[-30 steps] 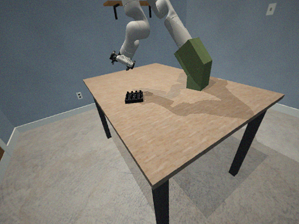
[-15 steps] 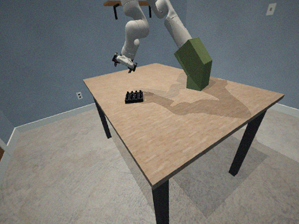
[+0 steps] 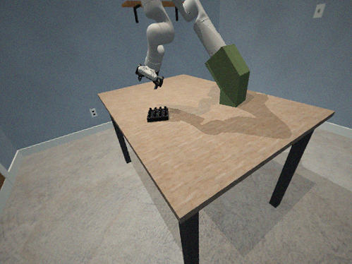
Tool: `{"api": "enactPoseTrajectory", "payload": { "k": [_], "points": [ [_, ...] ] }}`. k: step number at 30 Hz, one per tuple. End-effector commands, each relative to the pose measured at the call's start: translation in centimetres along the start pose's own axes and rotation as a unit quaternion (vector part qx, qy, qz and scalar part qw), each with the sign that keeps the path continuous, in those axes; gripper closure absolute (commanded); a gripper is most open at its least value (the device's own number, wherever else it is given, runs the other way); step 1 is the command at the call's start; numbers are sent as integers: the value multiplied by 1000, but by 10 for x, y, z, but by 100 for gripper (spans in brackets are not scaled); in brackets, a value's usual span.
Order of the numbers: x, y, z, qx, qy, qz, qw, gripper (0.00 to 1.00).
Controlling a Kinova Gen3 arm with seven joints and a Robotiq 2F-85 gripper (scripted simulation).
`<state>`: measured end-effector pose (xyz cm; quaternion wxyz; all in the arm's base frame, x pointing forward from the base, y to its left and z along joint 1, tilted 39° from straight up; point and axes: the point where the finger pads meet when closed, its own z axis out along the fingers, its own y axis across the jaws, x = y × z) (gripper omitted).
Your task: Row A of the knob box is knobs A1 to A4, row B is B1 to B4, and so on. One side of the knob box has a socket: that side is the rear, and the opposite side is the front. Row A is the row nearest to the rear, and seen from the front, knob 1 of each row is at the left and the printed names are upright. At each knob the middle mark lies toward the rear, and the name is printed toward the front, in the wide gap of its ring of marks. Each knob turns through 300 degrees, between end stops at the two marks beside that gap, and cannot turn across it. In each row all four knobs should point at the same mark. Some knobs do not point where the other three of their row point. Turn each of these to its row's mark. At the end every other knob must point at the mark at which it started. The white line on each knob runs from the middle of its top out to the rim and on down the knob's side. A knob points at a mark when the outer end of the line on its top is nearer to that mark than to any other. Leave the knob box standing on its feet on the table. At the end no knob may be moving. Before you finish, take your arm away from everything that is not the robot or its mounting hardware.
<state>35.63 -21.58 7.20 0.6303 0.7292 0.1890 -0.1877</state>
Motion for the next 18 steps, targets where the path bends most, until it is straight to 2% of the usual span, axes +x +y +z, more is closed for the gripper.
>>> {"api": "enactPoseTrajectory", "payload": {
  "k": [1, 4, 5, 10, 11, 18],
  "points": [
    [0, -1, 0, 6, 2, 7, 1000, 0],
    [0, -1, 0, 6, 2, 7, 1000, 0],
    [2, -10, 1, 23, 8, 28, 999, 0],
    [2, -10, 1, 23, 8, 28, 999, 0],
    [3, -18, 2, 40, 13, 50, 998, 0],
    [3, -18, 2, 40, 13, 50, 998, 0]
  ]
}}
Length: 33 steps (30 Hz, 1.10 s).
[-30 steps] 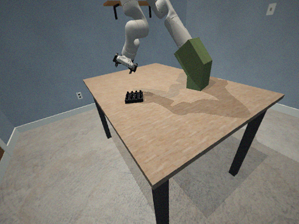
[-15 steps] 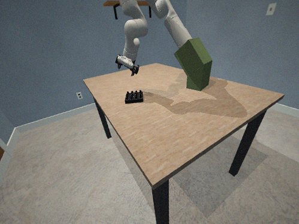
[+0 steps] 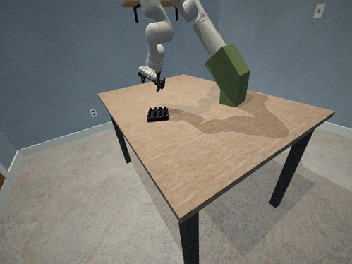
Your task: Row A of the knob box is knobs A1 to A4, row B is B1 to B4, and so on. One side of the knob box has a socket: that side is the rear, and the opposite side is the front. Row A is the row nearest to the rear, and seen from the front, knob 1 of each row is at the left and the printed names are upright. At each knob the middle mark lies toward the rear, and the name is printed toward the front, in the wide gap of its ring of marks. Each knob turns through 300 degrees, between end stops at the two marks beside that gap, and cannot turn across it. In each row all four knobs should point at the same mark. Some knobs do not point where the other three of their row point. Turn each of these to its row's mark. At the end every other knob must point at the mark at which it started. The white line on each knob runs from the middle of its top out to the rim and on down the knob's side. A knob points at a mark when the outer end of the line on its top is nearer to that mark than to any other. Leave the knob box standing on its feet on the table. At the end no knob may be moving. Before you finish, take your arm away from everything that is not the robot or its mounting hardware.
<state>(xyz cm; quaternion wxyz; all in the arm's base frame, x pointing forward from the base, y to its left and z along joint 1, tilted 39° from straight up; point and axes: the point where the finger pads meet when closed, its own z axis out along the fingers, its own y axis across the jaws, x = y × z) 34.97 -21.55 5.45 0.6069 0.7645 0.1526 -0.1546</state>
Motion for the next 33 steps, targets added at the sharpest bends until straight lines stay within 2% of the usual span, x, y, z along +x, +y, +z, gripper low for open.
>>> {"api": "enactPoseTrajectory", "payload": {
  "k": [1, 2, 7, 8, 13, 14, 20, 21, 26, 27, 33],
  "points": [
    [0, 1, -1, 0, 1, 1, 1000, 0],
    [1, -7, 0, 17, 5, 23, 1000, 0],
    [1, -7, 0, 17, 5, 23, 1000, 0],
    [3, -15, 1, 34, 10, 45, 998, 0],
    [3, -15, 1, 34, 10, 45, 998, 0],
    [5, -23, 1, 50, 14, 67, 996, 0],
    [5, -23, 1, 50, 14, 67, 996, 0],
    [7, -30, 0, 66, 17, 89, 994, 0],
    [7, -30, 0, 66, 17, 89, 994, 0],
    [9, -37, 0, 82, 20, 111, 990, 0],
    [9, -37, 0, 82, 20, 111, 990, 0]
  ]
}}
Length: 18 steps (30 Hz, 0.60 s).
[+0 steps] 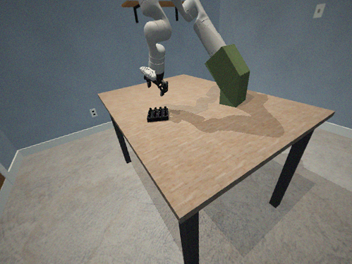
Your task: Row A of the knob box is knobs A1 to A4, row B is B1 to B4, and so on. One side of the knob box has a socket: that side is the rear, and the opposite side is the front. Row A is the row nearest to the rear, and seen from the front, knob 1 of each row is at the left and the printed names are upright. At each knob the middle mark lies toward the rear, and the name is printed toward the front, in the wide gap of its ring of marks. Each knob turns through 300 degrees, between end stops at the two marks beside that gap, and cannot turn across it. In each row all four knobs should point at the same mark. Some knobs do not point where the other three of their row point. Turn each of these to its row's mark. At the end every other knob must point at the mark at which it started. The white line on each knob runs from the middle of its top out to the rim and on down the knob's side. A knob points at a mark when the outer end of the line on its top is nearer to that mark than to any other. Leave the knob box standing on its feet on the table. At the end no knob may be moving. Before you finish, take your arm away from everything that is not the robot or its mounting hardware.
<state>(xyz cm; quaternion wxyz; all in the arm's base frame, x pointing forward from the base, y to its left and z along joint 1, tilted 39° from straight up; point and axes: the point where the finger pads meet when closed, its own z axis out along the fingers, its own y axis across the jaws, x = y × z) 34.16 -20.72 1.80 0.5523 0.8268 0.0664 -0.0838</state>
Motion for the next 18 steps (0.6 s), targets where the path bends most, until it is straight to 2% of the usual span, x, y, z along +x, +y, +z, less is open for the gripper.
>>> {"api": "enactPoseTrajectory", "payload": {
  "k": [1, 2, 3, 8, 9, 14, 15, 18],
  "points": [
    [0, 0, -1, 0, 1, 1, 1000, 0],
    [0, 0, -1, 0, 1, 1, 1000, 0],
    [1, -7, 0, 16, 4, 22, 1000, 0],
    [1, -7, 0, 16, 4, 22, 1000, 0],
    [2, -13, 0, 31, 6, 44, 999, 0],
    [2, -13, 0, 31, 6, 44, 999, 0],
    [3, -20, -1, 46, 9, 65, 997, 0],
    [3, -20, -1, 46, 9, 65, 997, 0]
  ]
}}
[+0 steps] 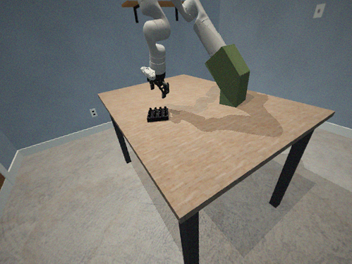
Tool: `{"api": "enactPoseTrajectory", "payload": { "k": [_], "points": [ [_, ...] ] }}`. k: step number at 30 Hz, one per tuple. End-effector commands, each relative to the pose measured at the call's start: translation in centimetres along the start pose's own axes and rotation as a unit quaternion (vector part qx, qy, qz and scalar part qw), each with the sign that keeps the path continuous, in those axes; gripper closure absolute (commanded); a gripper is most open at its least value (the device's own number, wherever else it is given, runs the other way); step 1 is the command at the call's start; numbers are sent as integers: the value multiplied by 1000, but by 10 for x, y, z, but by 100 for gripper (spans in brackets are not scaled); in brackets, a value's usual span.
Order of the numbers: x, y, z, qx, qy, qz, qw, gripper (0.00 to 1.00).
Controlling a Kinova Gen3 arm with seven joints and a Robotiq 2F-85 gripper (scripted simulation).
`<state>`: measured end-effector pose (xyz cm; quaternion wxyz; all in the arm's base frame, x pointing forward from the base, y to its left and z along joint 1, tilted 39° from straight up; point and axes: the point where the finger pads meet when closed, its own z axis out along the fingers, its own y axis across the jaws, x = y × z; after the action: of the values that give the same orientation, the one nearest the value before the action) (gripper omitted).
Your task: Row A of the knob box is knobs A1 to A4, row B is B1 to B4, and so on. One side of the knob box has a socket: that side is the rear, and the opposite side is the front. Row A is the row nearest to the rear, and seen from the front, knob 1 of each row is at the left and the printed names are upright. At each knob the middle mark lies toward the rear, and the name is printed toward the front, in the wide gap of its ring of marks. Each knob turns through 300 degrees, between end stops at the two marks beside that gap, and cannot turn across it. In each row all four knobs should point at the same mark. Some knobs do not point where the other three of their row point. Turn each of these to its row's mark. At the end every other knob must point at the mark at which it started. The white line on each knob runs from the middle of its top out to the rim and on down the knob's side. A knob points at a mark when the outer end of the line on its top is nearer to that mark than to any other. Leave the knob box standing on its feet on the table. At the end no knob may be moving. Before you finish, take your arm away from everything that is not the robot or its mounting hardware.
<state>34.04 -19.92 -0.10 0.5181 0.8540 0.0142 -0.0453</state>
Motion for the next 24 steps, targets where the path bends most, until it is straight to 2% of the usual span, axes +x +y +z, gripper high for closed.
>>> {"api": "enactPoseTrajectory", "payload": {
  "k": [1, 3, 4, 9, 10, 17, 18, 23, 24],
  "points": [
    [0, 0, -1, 1, 1, 2, 1000, 0],
    [0, 0, -1, 1, 1, 2, 1000, 0],
    [1, -6, -1, 16, 3, 22, 1000, 0],
    [1, -6, -1, 16, 3, 22, 1000, 0],
    [2, -12, -1, 30, 5, 43, 999, 0],
    [2, -12, -1, 30, 5, 43, 999, 0],
    [3, -18, -1, 43, 7, 63, 997, 0],
    [3, -18, -1, 43, 7, 63, 997, 0],
    [4, -23, -2, 57, 9, 82, 995, 0]
  ]
}}
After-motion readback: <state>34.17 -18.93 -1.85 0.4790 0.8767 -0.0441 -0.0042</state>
